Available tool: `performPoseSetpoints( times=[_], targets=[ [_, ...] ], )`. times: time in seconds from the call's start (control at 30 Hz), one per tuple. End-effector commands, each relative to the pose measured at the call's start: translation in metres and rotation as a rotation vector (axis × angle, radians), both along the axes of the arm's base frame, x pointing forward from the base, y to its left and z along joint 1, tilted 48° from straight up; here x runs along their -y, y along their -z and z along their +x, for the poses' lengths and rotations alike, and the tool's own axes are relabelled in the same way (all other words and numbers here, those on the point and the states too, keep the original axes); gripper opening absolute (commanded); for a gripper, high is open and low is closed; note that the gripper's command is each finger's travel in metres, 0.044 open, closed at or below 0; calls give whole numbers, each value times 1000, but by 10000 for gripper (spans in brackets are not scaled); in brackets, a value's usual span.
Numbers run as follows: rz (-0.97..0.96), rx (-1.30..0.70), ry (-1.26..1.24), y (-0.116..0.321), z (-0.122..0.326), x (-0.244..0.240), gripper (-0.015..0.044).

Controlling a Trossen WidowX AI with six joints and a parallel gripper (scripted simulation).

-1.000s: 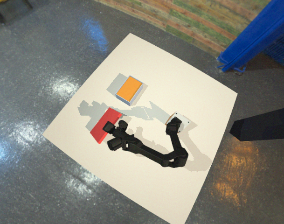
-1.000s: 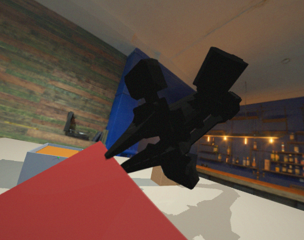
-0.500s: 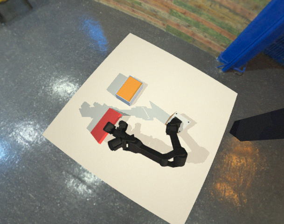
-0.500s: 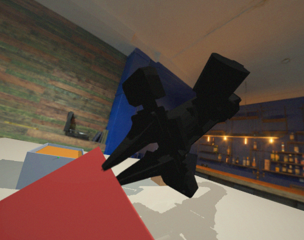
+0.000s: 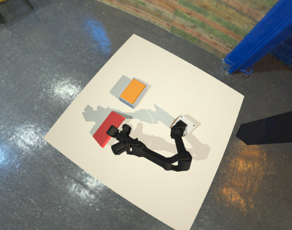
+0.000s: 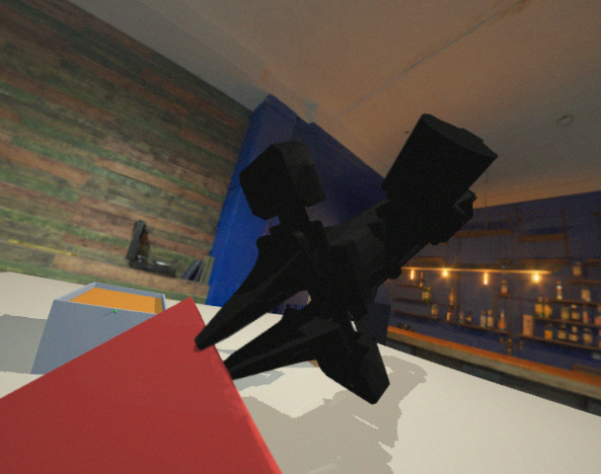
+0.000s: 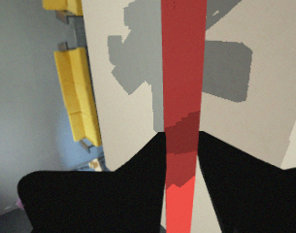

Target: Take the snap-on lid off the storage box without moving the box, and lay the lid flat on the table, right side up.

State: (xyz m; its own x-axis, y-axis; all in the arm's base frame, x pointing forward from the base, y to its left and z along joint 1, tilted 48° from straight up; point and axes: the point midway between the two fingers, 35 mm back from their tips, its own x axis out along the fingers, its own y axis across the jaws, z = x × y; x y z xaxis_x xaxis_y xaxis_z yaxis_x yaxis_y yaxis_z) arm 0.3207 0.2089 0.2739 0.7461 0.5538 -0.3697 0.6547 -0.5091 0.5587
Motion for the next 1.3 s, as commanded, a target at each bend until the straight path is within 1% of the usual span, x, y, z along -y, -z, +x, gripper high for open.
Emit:
performPoseSetpoints(
  times=[0.0,1.27],
  targets=[
    [2,0,1,2,0,-3,0],
    [4,-1,1,22,-1,-25,0]
  ],
)
